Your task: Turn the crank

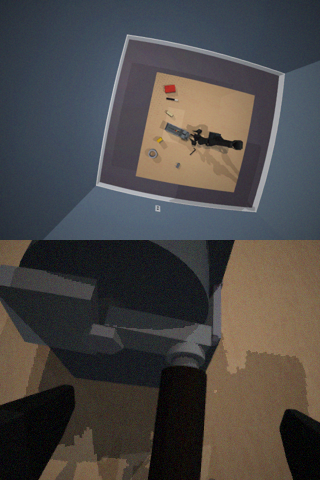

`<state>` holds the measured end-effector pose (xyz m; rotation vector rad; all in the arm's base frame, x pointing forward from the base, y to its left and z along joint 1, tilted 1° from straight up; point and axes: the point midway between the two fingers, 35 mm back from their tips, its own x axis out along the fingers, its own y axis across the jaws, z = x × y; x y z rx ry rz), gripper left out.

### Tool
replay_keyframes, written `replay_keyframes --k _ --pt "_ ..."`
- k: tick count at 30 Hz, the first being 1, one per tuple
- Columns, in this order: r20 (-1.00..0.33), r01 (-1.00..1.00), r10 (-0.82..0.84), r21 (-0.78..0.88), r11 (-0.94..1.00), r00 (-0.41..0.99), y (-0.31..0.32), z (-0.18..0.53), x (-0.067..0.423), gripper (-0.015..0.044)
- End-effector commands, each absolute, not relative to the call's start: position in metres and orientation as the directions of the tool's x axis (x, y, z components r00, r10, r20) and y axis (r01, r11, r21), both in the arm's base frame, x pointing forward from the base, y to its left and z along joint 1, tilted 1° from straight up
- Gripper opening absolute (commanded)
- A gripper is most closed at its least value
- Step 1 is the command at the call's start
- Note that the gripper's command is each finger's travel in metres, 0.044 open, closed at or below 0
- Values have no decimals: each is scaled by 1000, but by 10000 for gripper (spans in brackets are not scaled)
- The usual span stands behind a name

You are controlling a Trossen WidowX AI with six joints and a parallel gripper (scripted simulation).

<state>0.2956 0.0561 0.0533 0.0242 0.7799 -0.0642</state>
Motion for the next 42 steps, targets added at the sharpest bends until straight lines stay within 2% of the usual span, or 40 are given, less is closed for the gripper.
replay_keyframes --k 1,25,42 --pt "-695 67 -45 5 998 718 57 75 297 440" --pt "-696 66 -46 2 998 716 57 182 297 440" --pt "-733 0 -8 -12 1000 680 60 193 384 440"
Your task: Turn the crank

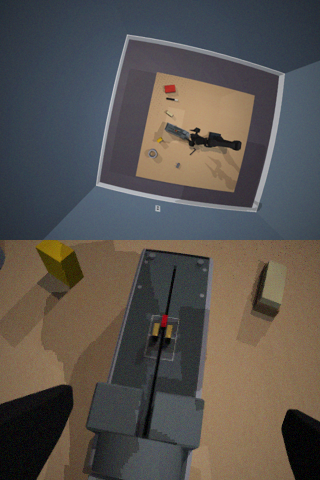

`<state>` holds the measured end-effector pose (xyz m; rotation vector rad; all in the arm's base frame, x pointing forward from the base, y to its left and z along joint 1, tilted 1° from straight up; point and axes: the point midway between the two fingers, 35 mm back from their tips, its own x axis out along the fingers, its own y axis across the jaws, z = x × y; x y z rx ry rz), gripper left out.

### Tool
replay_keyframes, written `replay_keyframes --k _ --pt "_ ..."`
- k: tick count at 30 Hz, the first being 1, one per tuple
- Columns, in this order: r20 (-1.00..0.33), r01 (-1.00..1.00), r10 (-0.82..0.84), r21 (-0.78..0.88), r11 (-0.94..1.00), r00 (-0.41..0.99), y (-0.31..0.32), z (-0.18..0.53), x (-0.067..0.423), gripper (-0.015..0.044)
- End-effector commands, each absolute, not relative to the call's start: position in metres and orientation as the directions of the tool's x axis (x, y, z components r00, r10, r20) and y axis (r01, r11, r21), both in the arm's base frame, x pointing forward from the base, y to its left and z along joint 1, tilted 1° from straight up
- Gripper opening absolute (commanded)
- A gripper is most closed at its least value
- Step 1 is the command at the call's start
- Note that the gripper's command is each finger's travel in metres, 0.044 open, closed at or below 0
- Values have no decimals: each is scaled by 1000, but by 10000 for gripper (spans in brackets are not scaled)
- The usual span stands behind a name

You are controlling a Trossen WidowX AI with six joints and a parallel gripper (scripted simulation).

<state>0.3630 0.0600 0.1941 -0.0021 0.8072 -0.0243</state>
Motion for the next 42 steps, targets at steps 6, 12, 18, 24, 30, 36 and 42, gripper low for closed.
replay_keyframes --k 6,12,18,24,30,36,42 --pt "-744 -25 8 -12 1000 668 58 189 416 440" --pt "-747 -30 9 -15 999 665 57 171 421 440" --pt "-745 -28 9 -12 1000 667 57 136 421 440" --pt "-745 -28 9 -12 1000 667 57 136 421 440" --pt "-745 -28 9 -12 1000 667 57 136 421 440" --pt "-745 -28 9 -12 1000 667 57 136 421 440" --pt "-745 -25 7 -13 1000 667 57 159 422 440"
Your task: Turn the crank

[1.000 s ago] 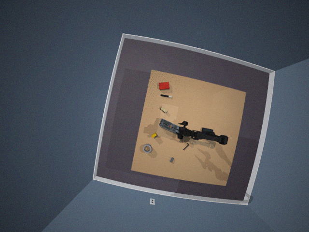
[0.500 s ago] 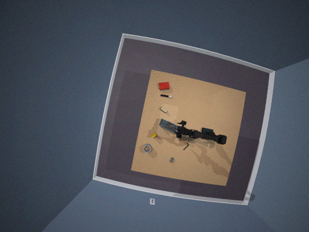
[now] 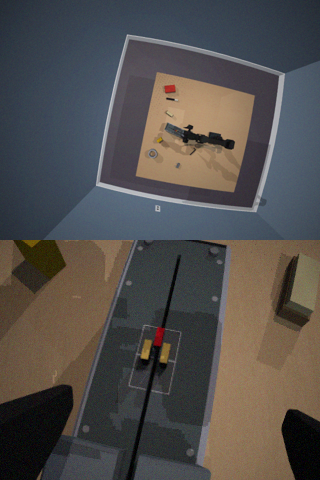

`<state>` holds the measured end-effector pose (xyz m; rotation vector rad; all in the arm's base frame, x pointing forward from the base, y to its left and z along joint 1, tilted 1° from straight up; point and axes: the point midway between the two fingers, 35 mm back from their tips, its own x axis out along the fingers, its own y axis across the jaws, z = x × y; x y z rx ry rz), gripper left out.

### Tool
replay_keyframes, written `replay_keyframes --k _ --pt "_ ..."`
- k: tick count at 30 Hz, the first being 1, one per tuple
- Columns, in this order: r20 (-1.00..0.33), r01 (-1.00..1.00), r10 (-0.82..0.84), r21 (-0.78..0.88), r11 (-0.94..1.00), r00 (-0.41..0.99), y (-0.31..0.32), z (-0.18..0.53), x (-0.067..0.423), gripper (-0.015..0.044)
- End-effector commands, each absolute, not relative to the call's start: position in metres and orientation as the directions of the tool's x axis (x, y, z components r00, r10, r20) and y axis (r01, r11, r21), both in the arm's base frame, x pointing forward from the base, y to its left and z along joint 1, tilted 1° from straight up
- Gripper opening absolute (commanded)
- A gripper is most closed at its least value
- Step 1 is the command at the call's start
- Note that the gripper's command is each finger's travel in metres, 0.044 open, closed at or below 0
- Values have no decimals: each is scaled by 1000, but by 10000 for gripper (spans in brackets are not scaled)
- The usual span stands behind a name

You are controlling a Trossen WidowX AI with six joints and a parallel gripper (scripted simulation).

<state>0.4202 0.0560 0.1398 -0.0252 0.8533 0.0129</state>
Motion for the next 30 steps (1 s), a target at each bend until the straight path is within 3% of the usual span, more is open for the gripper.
replay_keyframes --k 1,8,30 --pt "-745 -24 6 -14 1000 667 57 165 422 440" --pt "-744 -19 2 -15 1000 668 57 188 417 440" --pt "-702 67 -47 0 998 711 57 183 299 440"
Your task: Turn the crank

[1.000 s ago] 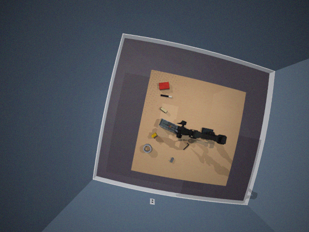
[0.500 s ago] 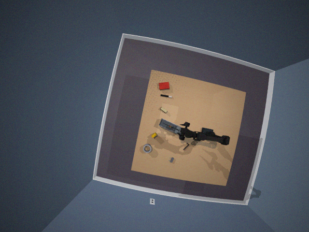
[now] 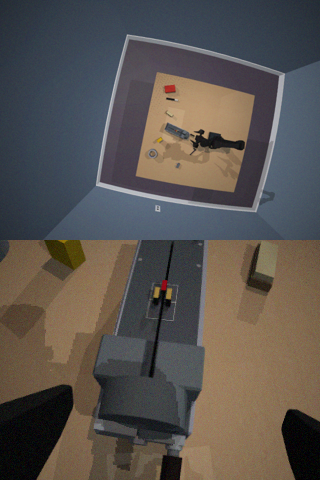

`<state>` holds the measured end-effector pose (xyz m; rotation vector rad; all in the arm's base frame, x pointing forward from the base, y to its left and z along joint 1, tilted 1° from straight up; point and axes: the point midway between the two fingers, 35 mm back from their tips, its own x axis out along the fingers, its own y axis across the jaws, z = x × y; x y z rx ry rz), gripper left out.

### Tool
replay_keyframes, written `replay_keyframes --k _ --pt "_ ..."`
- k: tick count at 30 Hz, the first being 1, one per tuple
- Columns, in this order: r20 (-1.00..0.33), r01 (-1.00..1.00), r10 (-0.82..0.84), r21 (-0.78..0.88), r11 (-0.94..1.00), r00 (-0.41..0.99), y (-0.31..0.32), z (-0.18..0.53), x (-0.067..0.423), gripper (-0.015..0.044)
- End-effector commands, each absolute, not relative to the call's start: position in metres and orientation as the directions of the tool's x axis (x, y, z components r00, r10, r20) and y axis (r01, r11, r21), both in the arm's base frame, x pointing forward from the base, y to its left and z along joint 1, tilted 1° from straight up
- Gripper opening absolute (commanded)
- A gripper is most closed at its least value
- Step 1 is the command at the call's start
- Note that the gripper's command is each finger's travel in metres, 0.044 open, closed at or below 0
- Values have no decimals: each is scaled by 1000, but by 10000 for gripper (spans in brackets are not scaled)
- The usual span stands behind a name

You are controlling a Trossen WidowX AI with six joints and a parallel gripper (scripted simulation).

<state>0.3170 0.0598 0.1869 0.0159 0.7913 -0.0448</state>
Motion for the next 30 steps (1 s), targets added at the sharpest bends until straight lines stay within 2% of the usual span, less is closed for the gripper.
replay_keyframes --k 1,30 --pt "-701 68 -48 1 998 712 56 182 296 440" --pt "-700 69 -49 1 998 712 56 103 297 440"
